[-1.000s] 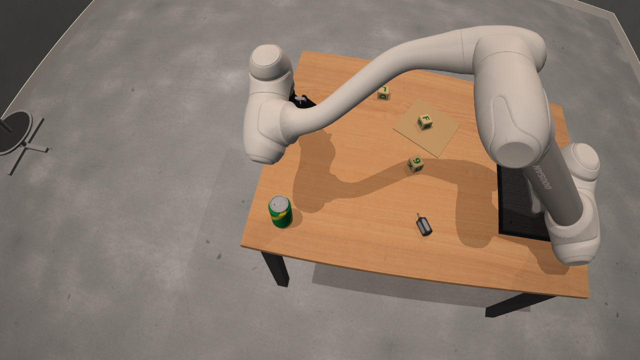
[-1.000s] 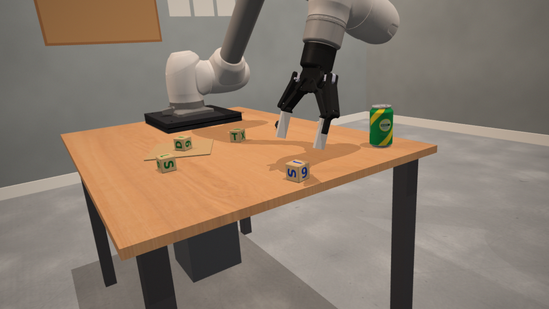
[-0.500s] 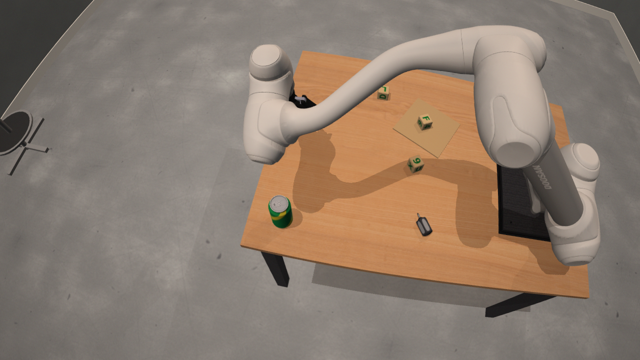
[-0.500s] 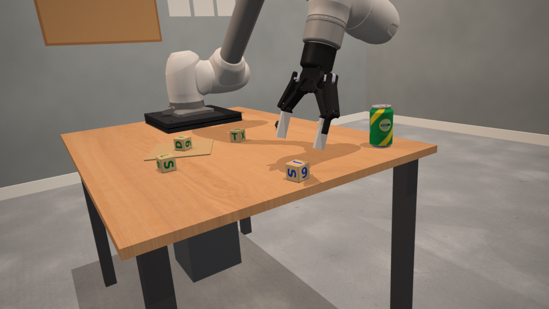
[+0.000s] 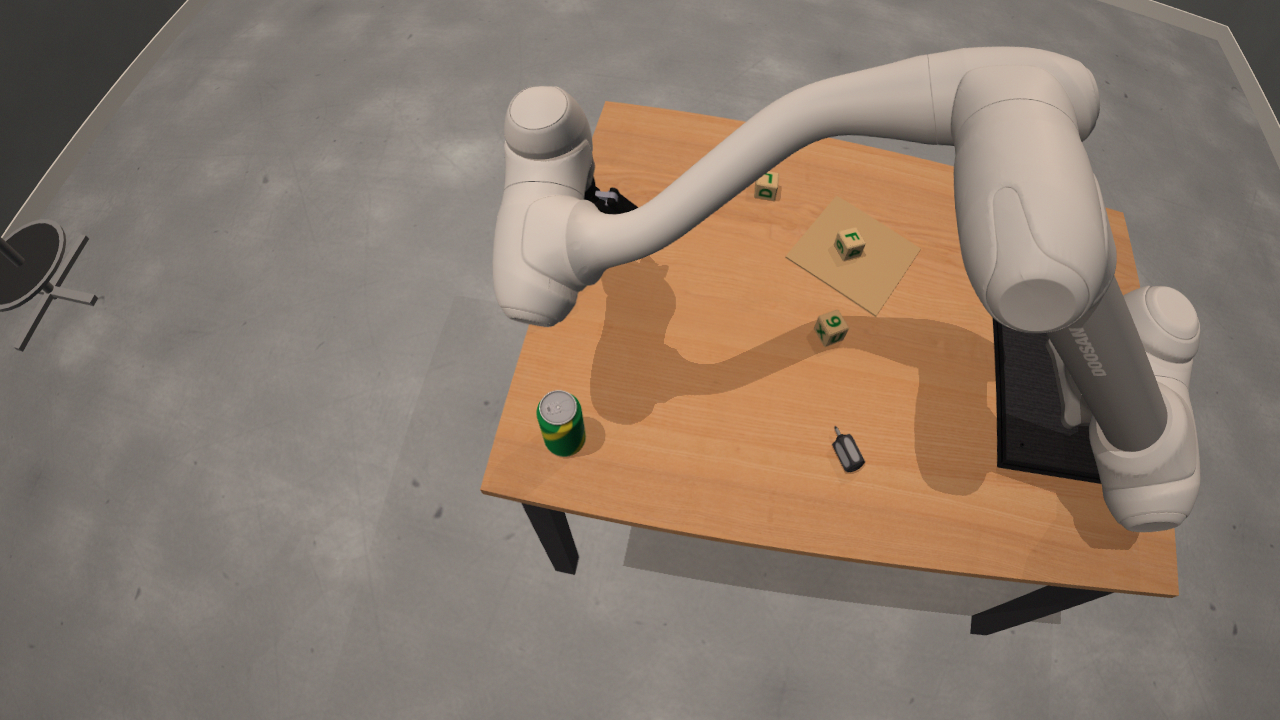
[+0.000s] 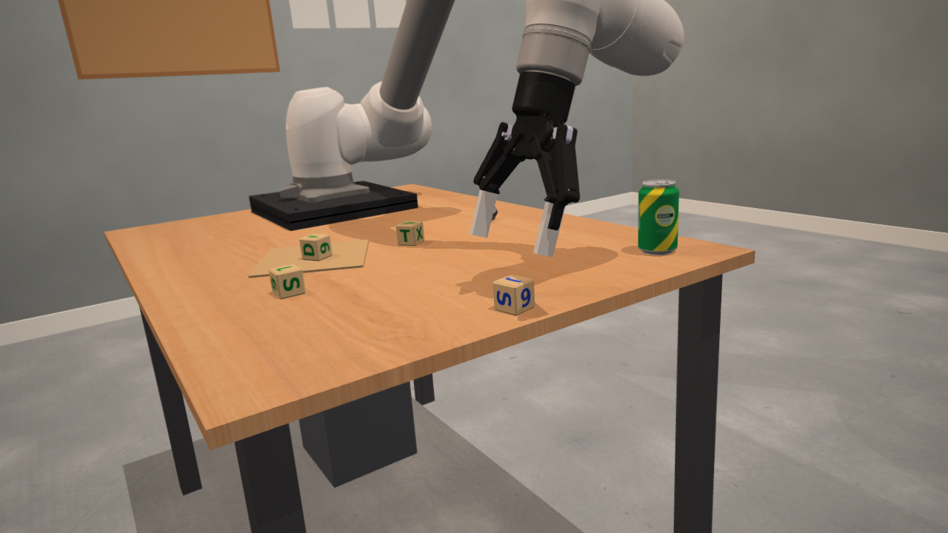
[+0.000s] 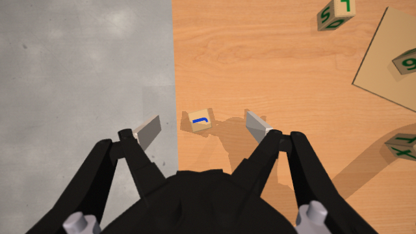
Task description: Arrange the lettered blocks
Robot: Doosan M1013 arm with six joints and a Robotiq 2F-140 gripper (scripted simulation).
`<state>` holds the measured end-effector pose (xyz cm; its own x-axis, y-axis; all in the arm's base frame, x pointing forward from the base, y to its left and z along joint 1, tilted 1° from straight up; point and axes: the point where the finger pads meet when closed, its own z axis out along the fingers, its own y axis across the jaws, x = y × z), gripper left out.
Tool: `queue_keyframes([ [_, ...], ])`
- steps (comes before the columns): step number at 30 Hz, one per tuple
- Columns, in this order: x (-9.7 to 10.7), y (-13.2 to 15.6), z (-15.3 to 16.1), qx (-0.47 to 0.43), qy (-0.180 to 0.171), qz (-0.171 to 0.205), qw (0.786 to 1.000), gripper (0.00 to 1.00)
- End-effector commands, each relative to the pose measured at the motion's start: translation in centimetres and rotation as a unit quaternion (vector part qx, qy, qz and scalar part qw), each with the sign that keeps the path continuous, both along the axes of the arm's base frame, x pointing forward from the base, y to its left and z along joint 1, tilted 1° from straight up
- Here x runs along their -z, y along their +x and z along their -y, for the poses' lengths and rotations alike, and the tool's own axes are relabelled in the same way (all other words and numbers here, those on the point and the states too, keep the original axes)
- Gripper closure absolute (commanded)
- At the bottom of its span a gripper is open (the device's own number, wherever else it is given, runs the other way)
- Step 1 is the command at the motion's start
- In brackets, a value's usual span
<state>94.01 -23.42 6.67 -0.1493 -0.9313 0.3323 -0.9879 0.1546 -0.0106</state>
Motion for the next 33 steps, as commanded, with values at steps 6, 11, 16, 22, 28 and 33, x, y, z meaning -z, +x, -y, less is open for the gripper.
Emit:
queue_keyframes([
  [6, -1.8, -10.9, 3.7, 0.002, -0.005, 0.001, 1.000, 0.00],
  [11, -2.1, -15.0, 4.5, 0.002, -0.006, 0.001, 1.000, 0.00],
  [16, -2.2, -24.0, 5.5, 0.002, -0.006, 0.000, 1.000, 0.00],
  [22, -1.7, -32.7, 5.5, 0.002, -0.005, 0.000, 1.000, 0.00],
  [28, -1.1, -38.5, 5.0, 0.001, -0.004, 0.000, 1.000, 0.00],
  [33, 0.2, -46.9, 3.7, 0.000, 0.000, 0.001, 1.000, 0.00],
])
